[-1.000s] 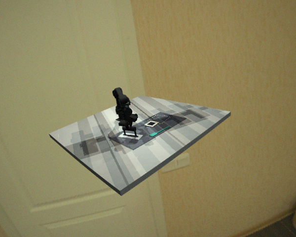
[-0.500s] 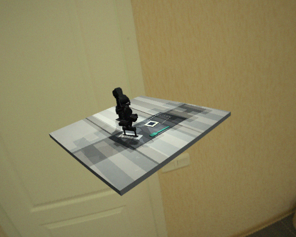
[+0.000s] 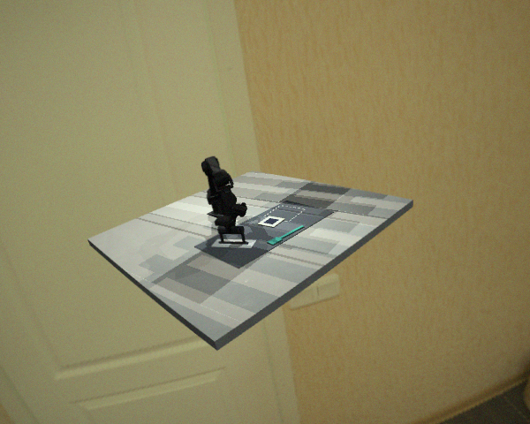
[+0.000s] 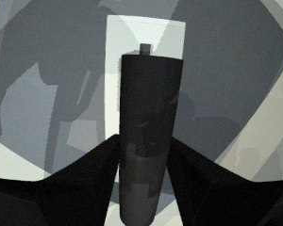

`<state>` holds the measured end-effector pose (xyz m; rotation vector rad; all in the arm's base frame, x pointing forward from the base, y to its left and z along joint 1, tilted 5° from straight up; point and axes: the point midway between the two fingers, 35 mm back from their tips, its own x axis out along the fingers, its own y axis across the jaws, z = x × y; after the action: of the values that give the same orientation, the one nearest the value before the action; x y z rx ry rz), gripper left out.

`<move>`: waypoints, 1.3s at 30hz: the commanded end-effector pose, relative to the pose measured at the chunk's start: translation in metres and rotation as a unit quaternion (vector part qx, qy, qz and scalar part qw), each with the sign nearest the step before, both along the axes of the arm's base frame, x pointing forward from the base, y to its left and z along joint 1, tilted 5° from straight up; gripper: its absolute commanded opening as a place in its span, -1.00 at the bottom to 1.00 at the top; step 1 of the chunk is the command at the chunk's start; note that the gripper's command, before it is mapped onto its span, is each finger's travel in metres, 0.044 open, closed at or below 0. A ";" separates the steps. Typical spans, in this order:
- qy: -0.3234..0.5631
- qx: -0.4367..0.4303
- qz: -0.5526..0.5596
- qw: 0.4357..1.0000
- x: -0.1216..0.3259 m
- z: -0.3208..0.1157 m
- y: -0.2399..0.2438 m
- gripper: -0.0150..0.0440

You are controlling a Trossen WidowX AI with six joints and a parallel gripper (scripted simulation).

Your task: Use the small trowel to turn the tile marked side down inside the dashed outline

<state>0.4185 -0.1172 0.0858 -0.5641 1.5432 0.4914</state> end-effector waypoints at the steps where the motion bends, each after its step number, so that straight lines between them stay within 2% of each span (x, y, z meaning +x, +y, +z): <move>1: 0.004 0.000 0.065 0.998 0.000 0.000 0.000 -0.05; 15: 0.015 0.004 0.265 0.964 0.000 0.000 0.000 -0.05; 30: 0.027 0.008 0.468 0.883 0.000 0.000 0.000 -0.05; 38: 0.028 0.009 0.486 0.873 0.000 0.000 0.000 -0.05; 39: 0.028 0.009 0.486 0.873 0.000 0.000 0.000 0.04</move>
<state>0.4185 -0.1176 0.0858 -1.3102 1.2210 1.2698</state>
